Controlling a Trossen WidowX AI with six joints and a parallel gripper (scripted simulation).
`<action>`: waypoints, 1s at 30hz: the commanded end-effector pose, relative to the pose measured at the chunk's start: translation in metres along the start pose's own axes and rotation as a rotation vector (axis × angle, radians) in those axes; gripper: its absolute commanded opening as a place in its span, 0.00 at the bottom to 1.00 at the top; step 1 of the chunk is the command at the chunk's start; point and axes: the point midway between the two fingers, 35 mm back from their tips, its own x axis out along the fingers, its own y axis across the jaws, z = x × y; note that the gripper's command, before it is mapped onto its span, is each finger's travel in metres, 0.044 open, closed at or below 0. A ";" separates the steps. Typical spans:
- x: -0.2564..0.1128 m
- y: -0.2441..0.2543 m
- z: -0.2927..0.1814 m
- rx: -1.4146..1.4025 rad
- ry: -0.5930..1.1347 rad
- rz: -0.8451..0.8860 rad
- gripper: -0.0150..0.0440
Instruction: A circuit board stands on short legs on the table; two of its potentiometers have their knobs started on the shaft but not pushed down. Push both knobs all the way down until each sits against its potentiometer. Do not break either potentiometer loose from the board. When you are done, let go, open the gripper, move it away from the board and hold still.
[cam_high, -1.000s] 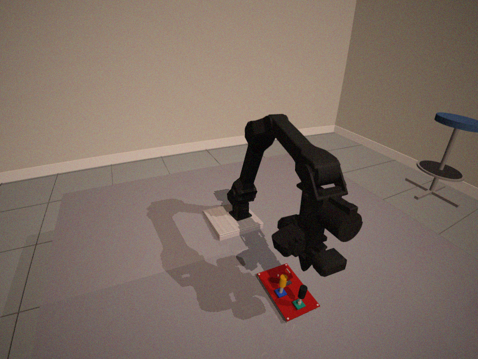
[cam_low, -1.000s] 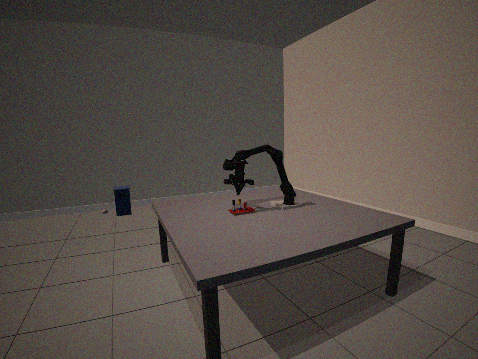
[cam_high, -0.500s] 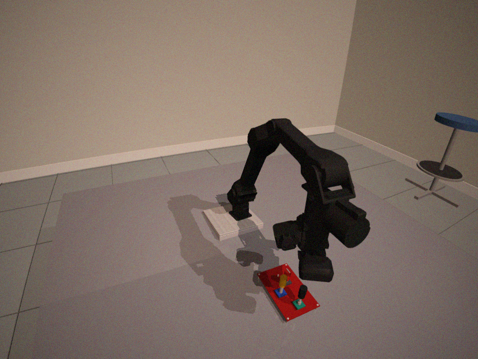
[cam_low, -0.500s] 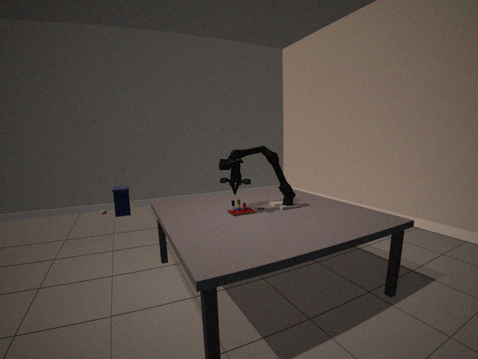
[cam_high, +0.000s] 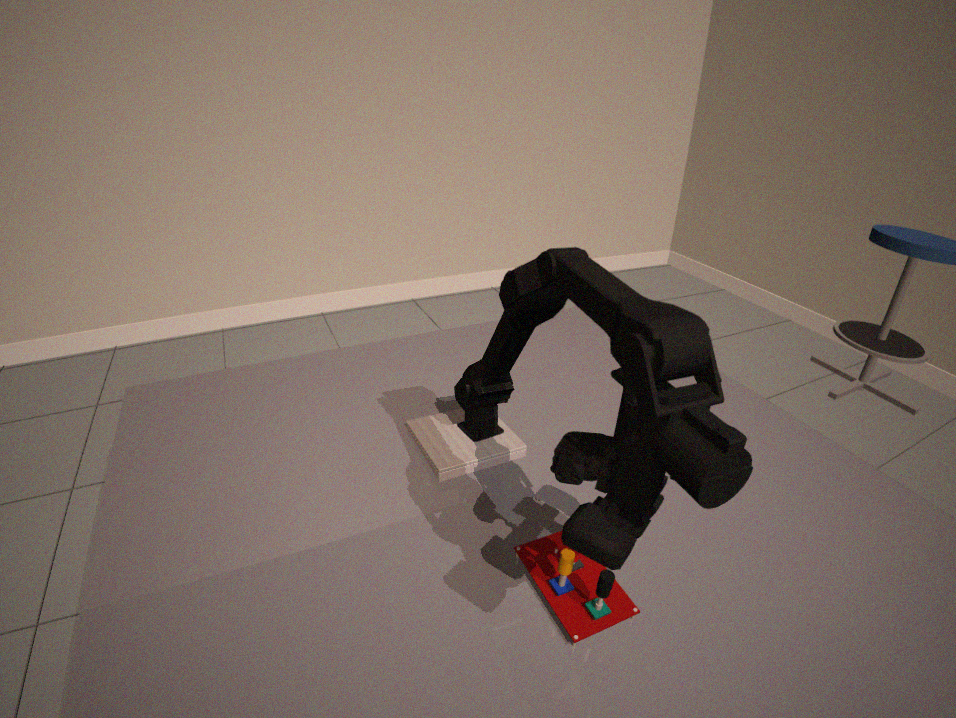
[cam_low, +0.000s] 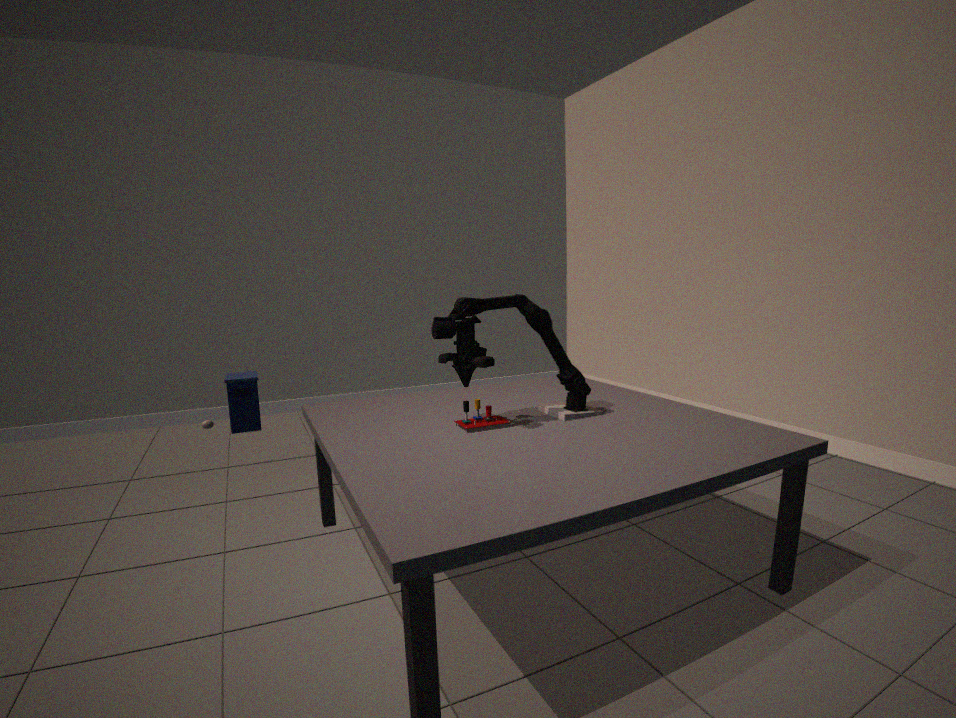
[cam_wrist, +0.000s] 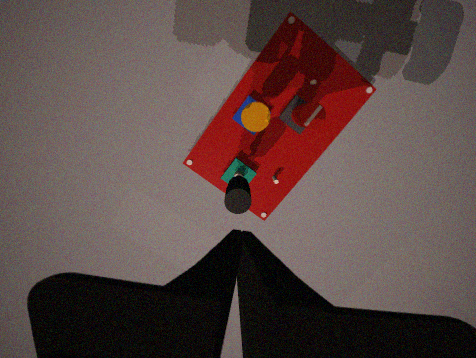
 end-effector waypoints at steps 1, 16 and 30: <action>0.002 0.002 -0.001 0.052 -0.011 -0.005 0.25; 0.026 0.002 -0.001 0.052 -0.011 -0.005 0.25; 0.043 0.001 0.000 0.052 -0.011 -0.005 0.25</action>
